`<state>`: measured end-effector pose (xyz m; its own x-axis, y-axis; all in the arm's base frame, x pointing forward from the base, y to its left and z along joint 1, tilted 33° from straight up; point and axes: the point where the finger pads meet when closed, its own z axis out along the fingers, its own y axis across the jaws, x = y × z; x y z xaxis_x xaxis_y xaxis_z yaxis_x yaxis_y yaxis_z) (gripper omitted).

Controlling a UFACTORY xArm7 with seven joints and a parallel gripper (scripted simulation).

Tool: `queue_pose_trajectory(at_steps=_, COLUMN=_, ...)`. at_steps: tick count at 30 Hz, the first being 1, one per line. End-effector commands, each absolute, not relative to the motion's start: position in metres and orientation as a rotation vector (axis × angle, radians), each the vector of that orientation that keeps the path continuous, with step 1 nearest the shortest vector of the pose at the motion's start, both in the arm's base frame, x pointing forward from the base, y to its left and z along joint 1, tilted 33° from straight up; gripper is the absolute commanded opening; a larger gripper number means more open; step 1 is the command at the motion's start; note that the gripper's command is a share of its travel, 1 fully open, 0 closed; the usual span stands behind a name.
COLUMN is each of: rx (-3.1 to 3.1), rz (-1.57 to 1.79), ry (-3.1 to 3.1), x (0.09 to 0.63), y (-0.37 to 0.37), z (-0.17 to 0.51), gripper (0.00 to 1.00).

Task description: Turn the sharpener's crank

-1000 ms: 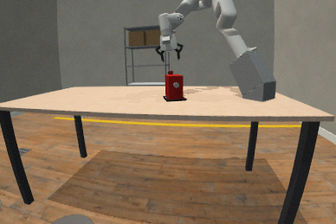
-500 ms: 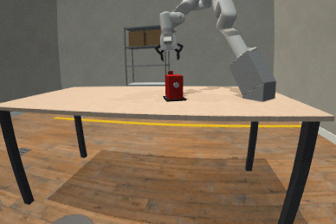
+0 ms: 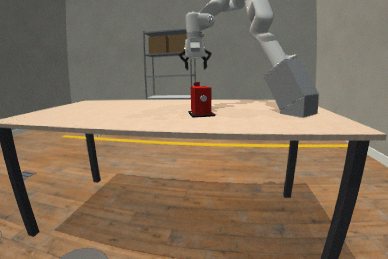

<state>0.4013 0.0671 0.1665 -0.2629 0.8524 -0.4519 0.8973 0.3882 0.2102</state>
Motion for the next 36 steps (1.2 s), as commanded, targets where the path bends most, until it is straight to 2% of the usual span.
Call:
queue_pose_trajectory(at_steps=1, rx=1.453, rz=-0.125, ry=2.156, x=0.402, y=0.0709, z=0.1675, gripper=1.0)
queue_pose_trajectory(at_steps=30, rx=1.391, rz=-0.137, ry=2.157, x=0.4024, y=0.0745, z=0.1676, gripper=1.0)
queue_pose_trajectory(at_steps=31, rx=1.391, rz=-0.137, ry=2.157, x=0.4024, y=0.0745, z=0.1676, gripper=0.0)
queue_pose_trajectory(at_steps=36, rx=1.391, rz=-0.137, ry=2.157, x=0.4024, y=0.0745, z=0.1676, gripper=0.0)
